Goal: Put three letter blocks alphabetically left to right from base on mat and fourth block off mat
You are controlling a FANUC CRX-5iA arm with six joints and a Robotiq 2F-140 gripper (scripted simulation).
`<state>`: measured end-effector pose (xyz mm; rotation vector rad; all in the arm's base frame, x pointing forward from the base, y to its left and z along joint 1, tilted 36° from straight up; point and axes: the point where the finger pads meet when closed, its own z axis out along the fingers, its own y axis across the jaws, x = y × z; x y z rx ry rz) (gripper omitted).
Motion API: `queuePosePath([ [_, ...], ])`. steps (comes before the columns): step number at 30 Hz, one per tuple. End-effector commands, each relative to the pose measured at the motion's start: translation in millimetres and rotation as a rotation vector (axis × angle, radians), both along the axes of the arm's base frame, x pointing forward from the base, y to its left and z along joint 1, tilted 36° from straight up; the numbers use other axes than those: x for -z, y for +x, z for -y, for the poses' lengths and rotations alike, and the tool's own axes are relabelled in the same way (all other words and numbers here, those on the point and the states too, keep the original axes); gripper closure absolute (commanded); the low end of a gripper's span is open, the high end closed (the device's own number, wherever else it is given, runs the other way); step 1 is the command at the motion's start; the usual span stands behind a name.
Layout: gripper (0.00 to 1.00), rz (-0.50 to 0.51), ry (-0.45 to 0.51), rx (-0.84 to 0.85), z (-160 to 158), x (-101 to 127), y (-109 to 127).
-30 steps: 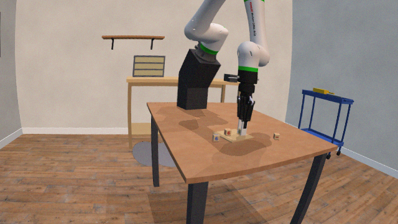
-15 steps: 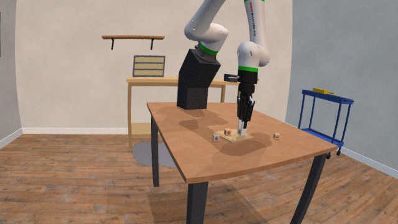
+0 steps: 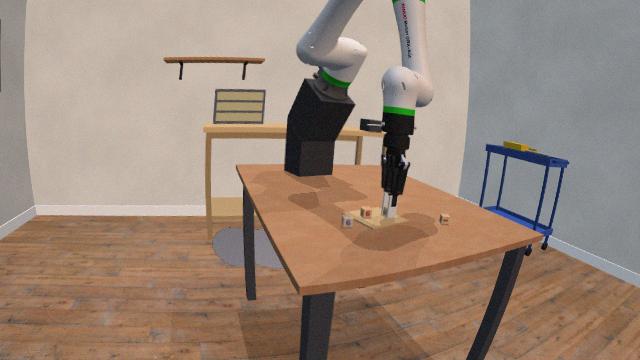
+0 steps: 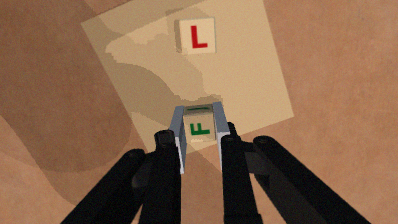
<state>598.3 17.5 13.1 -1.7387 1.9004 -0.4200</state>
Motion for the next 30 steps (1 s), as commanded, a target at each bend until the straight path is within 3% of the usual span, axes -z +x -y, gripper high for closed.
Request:
queuePosePath([
  [1, 0.82, 0.000, 0.000, 0.000, 0.1, -0.1, 0.1],
  [10, 0.75, 0.000, 0.000, 0.000, 0.1, -0.1, 0.1],
  [23, 0.75, 0.000, 0.000, 0.000, 0.2, -0.8, -0.4],
  [30, 0.75, 0.000, 0.000, 0.000, 2.3, -15.5, -10.7],
])
